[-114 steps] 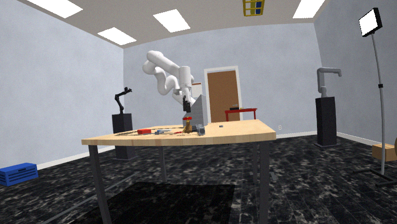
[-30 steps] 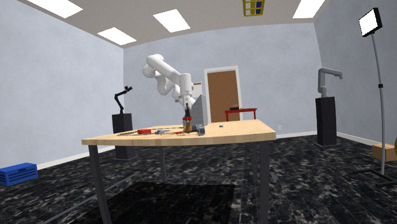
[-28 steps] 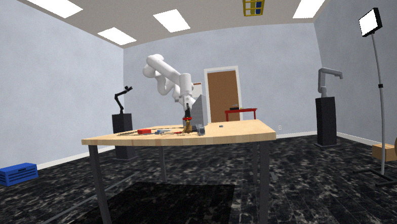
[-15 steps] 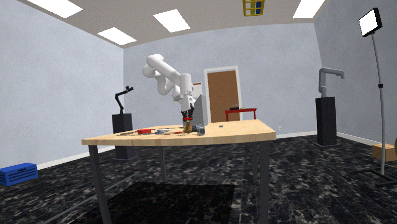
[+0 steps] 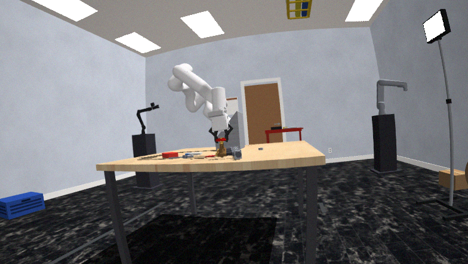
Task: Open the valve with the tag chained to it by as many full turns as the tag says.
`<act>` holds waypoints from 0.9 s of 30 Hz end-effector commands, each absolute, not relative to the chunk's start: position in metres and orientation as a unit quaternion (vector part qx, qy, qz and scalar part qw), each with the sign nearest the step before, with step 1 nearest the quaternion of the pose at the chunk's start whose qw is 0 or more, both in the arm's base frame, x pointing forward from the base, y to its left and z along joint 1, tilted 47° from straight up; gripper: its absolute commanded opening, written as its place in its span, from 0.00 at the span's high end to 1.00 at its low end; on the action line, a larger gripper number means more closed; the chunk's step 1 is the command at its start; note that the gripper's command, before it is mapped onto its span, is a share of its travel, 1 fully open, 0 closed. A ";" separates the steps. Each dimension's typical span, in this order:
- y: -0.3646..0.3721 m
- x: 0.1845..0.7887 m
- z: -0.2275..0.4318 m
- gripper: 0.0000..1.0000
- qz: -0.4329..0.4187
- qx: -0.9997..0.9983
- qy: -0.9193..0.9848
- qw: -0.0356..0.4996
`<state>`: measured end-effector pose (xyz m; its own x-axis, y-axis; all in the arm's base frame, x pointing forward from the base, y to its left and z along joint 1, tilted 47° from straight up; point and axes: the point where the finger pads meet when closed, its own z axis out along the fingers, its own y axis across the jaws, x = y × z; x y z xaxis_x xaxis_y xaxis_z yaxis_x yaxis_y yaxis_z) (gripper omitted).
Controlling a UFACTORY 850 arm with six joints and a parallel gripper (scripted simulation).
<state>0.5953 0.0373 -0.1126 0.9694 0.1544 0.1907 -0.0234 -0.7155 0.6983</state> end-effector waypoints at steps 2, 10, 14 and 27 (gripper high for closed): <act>0.038 0.596 -0.112 1.00 0.046 0.903 0.178 0.388; 0.038 0.596 -0.112 1.00 -0.016 0.860 0.331 0.389; 0.038 0.596 -0.112 1.00 -0.047 0.830 0.400 0.386; 0.038 0.596 -0.112 1.00 -0.154 0.699 0.600 0.358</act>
<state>0.5949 0.0370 -0.1125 0.4363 0.7277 -0.5293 0.8598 -0.1637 0.4836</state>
